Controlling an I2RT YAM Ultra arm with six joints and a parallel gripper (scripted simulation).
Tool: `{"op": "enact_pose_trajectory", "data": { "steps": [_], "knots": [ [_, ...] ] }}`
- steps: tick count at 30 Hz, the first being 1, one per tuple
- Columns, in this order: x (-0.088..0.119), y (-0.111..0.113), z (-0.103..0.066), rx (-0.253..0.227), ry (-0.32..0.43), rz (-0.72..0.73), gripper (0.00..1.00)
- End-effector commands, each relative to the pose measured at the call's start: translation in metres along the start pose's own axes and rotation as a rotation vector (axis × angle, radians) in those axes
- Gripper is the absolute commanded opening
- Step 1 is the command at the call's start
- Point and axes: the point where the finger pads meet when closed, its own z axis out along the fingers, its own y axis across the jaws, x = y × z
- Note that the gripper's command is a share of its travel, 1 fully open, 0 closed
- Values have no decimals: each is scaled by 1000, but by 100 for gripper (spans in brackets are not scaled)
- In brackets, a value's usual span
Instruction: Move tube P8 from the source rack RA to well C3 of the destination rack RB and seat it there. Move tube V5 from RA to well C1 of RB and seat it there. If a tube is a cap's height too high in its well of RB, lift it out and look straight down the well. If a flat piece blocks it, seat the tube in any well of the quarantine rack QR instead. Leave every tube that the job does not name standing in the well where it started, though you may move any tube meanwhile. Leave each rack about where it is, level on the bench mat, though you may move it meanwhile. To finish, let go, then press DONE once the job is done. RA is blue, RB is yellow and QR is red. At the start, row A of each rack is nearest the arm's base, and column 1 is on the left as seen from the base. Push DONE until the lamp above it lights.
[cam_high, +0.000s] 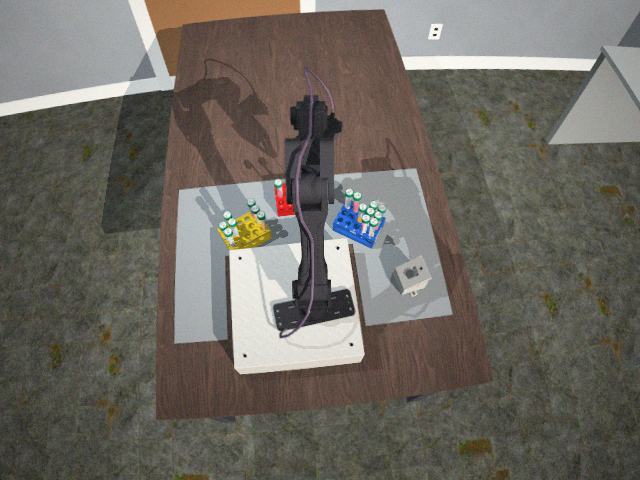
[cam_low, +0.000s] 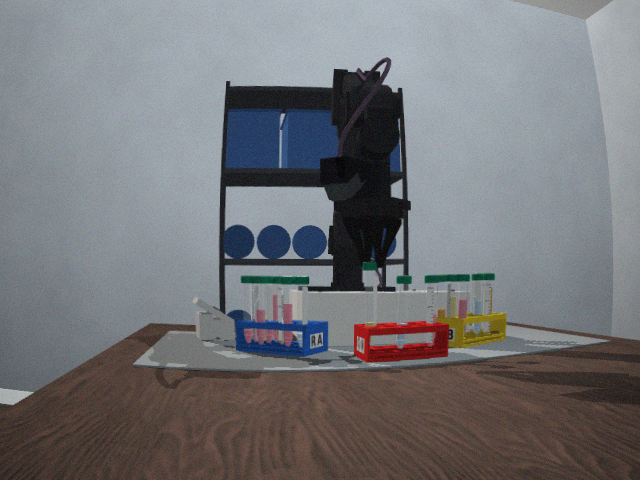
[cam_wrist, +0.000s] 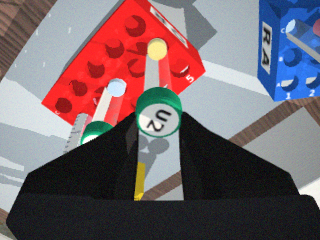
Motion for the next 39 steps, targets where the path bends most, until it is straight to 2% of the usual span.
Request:
{"op": "enact_pose_trajectory", "data": {
  "steps": [1,5,12,21,24,34,39],
  "knots": [
    [2,5,6,-1,-1,-7,0],
    [0,5,3,-11,-8,-2,0],
    [3,2,14,3,10,-2,0],
    [-1,6,11,-11,-7,-3,0],
    [3,3,18,1,8,-4,0],
    [4,4,22,-1,6,-6,0],
    [1,7,17,-13,-10,-7,0]
  ]
}}
